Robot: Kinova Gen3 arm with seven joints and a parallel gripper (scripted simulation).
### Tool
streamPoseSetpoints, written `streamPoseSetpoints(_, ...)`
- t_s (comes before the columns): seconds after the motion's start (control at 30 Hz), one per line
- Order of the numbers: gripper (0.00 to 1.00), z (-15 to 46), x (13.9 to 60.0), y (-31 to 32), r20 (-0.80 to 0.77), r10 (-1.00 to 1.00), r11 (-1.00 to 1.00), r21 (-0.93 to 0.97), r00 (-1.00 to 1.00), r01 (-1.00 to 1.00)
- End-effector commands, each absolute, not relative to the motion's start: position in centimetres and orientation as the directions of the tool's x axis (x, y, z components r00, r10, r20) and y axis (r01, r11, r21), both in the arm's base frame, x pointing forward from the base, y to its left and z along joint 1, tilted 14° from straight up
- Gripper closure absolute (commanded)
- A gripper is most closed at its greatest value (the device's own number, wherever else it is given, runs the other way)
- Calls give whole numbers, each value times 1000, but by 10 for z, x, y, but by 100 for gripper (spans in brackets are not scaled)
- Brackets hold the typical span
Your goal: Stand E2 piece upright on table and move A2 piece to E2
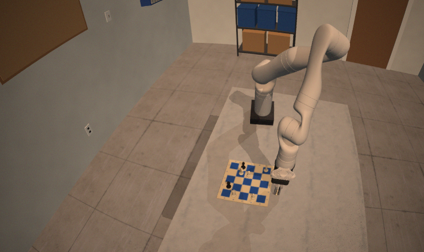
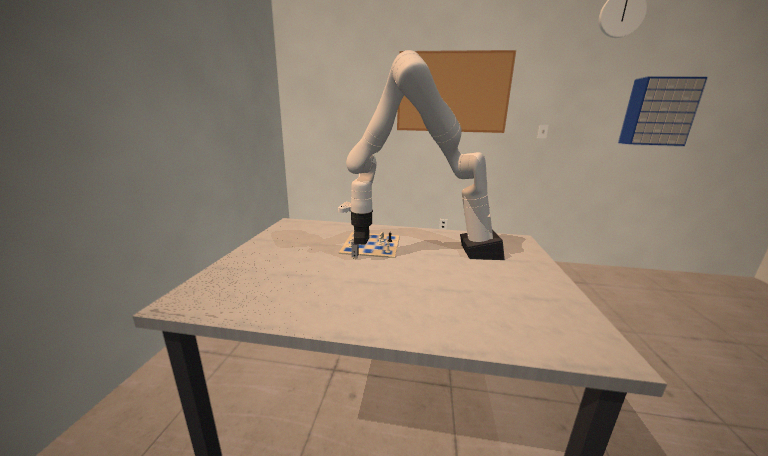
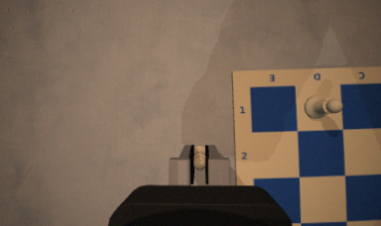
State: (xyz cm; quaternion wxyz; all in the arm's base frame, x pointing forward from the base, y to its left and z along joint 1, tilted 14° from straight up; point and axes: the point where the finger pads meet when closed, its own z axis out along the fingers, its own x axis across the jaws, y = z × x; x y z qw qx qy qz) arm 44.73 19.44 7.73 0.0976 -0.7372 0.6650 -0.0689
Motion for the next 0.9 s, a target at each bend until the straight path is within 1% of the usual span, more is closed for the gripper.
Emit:
streamPoseSetpoints(0.0,100,78,448,195,-29,-994,-96,-237,106,-967)
streamPoseSetpoints(0.87,100,75,448,195,-29,-994,-96,-237,106,-967)
